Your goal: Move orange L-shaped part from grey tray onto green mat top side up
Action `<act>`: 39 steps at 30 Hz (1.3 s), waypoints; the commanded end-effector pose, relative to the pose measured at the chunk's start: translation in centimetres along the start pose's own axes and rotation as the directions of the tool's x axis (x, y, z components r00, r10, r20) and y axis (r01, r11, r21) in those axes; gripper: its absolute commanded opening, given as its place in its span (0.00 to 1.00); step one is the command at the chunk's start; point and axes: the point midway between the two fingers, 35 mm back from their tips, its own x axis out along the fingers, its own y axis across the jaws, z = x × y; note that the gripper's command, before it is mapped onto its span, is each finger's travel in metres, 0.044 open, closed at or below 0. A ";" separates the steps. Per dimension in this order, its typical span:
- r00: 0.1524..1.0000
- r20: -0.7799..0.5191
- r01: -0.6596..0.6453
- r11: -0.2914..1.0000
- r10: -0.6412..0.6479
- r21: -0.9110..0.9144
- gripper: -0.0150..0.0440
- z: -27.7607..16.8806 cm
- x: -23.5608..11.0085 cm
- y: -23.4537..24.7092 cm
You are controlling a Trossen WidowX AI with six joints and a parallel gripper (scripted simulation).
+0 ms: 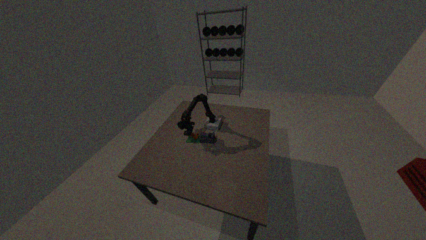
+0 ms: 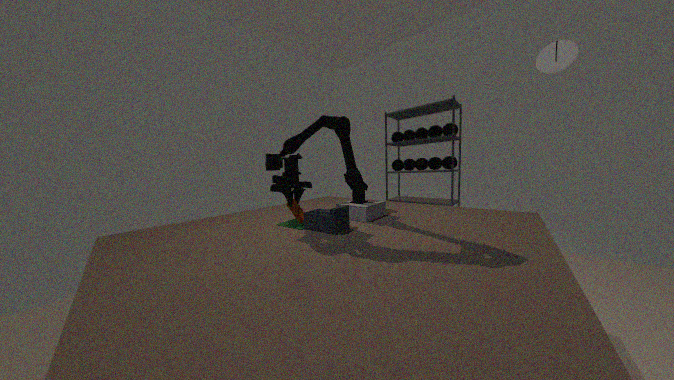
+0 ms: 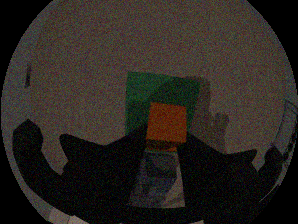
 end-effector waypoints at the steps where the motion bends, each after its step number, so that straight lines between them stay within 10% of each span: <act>1: 1.000 -0.006 0.005 1.000 -0.005 -0.004 0.25 -0.1 0.3 -0.1; 20: 1.000 -0.004 0.005 1.000 -0.005 0.000 0.25 -0.1 0.3 -0.1; 35: 1.000 -0.005 0.005 1.000 -0.005 -0.002 0.92 0.2 -4.1 0.3; 39: 1.000 -0.005 0.005 1.000 -0.005 -0.004 0.93 0.0 -8.3 0.0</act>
